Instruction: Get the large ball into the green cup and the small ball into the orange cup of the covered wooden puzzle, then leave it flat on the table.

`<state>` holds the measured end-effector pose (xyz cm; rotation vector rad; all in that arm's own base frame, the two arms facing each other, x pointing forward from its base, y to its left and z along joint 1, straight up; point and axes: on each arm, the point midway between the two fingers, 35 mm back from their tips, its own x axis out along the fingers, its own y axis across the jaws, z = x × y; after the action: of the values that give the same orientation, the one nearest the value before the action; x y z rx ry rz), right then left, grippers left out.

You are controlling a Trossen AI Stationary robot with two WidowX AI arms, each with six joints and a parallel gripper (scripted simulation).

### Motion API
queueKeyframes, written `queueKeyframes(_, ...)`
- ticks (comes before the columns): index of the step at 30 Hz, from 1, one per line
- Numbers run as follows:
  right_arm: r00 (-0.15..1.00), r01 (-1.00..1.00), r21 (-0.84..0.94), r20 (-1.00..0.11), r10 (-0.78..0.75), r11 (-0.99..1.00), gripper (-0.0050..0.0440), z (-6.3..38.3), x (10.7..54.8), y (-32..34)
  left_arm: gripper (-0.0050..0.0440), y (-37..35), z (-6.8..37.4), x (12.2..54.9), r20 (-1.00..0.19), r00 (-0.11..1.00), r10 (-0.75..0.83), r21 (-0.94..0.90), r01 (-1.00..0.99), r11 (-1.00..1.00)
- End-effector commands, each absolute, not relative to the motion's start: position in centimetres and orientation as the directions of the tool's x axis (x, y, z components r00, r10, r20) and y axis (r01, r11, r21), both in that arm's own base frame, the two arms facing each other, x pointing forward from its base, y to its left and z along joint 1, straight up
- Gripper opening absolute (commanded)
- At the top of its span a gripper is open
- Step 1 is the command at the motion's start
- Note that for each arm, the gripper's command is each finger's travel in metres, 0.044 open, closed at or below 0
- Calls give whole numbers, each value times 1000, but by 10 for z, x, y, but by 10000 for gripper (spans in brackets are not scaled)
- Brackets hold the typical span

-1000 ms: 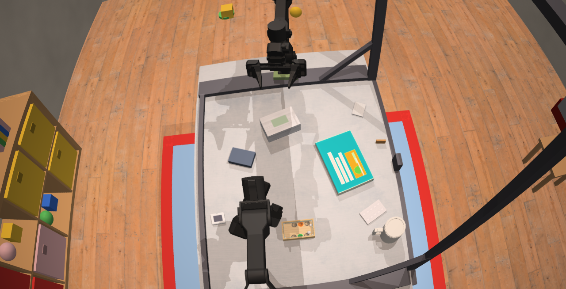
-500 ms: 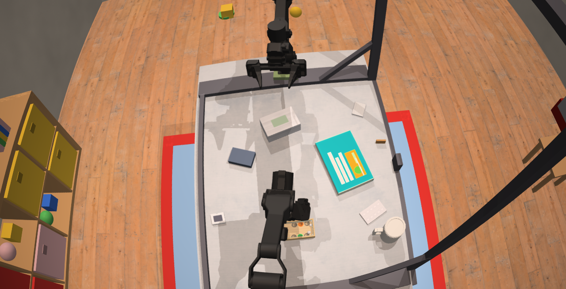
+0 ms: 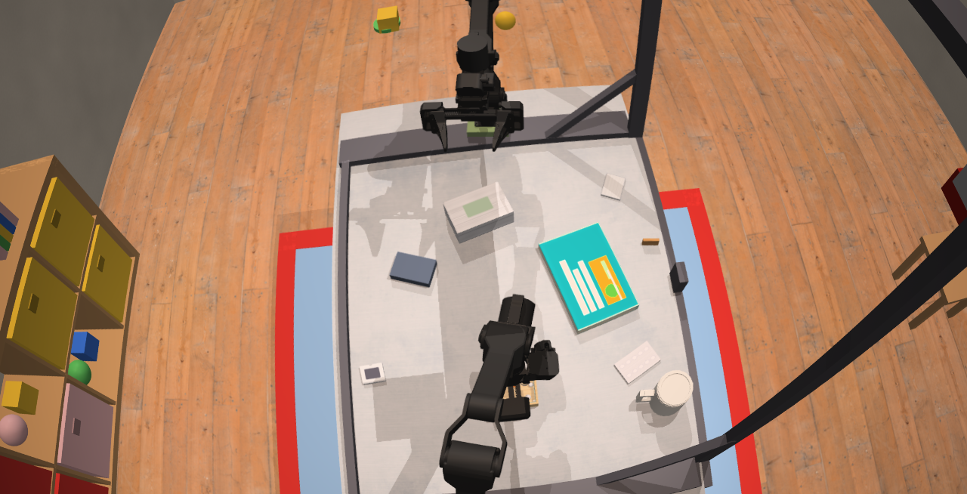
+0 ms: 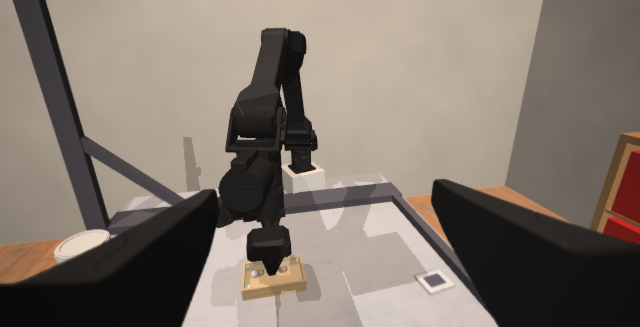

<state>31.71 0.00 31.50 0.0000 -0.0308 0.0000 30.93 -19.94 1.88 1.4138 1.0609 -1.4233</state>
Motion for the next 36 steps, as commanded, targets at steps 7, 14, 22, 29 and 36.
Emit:
queueKeyframes(7,999,0,0,50,0,1000,400,323,316,0,400,-202,33,317,-999,40,-23,45,955,-293)
queueKeyframes(14,999,0,0,50,0,1000,400,323,316,0,400,-202,34,316,-999,42,-23,47,957,-287)
queueKeyframes(22,999,0,0,50,0,1000,400,323,316,0,400,-197,3,309,-1000,1,2,0,958,-287)
queueKeyframes(29,999,0,0,50,0,1000,400,323,316,0,400,-200,5,313,-1000,19,-9,21,958,-287)
queueKeyframes(36,999,0,0,50,0,1000,400,323,316,0,400,-198,-16,310,-1000,5,0,4,958,-286)
